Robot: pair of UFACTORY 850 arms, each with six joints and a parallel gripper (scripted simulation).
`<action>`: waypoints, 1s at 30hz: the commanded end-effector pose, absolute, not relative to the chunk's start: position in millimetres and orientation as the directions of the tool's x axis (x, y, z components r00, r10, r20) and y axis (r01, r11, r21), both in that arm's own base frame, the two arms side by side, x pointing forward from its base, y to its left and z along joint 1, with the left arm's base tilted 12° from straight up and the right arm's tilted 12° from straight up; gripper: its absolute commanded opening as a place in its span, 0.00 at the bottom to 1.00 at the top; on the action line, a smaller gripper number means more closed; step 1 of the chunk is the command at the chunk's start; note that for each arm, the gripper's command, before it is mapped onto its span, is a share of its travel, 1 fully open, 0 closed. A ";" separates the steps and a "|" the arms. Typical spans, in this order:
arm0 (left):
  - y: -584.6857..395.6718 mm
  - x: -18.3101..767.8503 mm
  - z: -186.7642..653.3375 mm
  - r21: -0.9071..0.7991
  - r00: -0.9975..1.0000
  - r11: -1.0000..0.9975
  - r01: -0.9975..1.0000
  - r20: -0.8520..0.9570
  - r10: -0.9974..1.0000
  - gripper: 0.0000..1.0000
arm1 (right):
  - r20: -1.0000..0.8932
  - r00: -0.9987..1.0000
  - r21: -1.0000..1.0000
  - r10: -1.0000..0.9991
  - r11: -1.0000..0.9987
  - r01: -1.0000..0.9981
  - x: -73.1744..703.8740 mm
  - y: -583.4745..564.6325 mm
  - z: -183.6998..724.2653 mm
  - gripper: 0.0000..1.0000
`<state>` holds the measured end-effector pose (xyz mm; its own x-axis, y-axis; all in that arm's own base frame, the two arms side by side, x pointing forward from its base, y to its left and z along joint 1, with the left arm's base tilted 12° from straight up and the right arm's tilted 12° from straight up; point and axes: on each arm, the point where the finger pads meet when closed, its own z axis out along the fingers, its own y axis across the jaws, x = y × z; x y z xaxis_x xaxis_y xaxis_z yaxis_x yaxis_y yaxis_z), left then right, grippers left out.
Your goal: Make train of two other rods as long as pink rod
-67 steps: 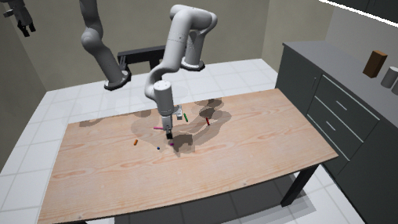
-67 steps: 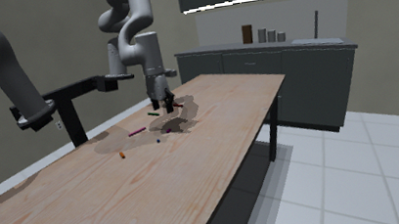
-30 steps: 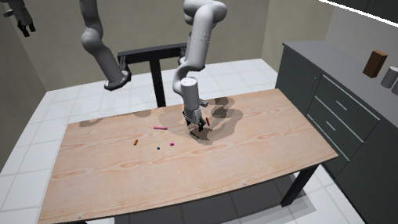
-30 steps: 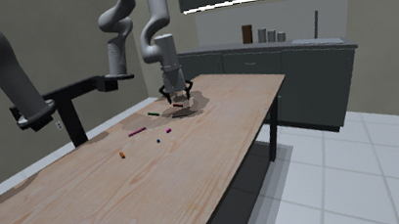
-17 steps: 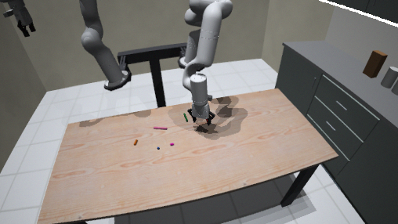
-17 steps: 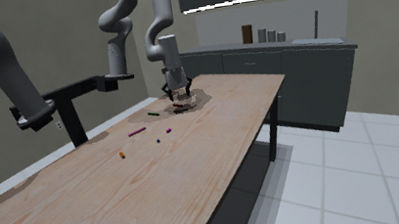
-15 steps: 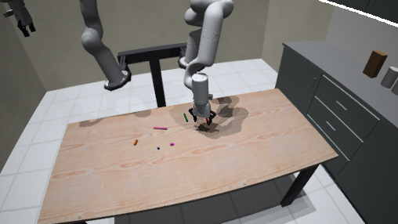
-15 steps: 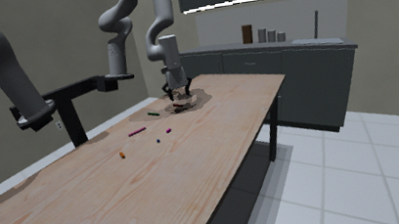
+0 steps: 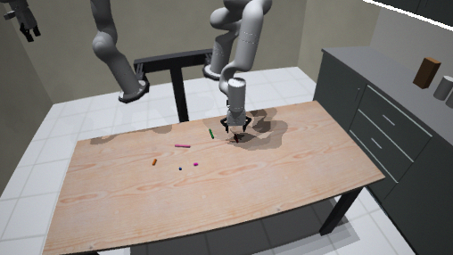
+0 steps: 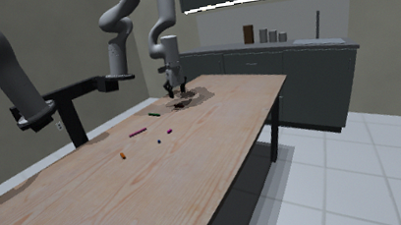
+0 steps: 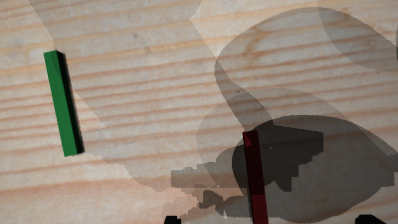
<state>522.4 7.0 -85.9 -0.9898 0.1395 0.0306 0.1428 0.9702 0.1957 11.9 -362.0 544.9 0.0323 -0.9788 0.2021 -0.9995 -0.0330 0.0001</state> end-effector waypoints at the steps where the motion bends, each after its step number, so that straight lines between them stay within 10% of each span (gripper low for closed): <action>1: 14.8 509.1 -83.5 0.207 -0.997 0.977 0.052 -0.039 0.062 1.00 | 0.204 0.032 0.000 -0.978 -0.033 -0.999 12.0 -362.2 545.7 1.00; 9: 16.0 506.5 -83.3 0.204 -0.998 0.978 0.038 -0.040 0.047 1.00 | 0.204 0.032 0.000 -0.978 -0.033 -0.999 12.0 -362.2 545.7 1.00; 10: 16.0 506.5 -83.3 0.204 -0.998 0.978 0.038 -0.040 0.047 0.26 | 0.204 0.032 0.000 -0.978 -0.033 -0.999 12.0 -362.2 545.7 1.00; 30: 16.0 506.5 -83.3 0.204 -0.998 0.978 0.038 -0.040 0.047 0.26 | 0.204 0.032 0.000 -0.978 -0.033 -0.999 12.0 -362.2 545.7 1.00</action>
<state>505.9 16.1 -83.8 -0.9983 0.0459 -0.0348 0.0379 0.9783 0.2035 11.9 -362.0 544.9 0.0323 -0.9788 0.2021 -0.9995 -0.0330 0.0001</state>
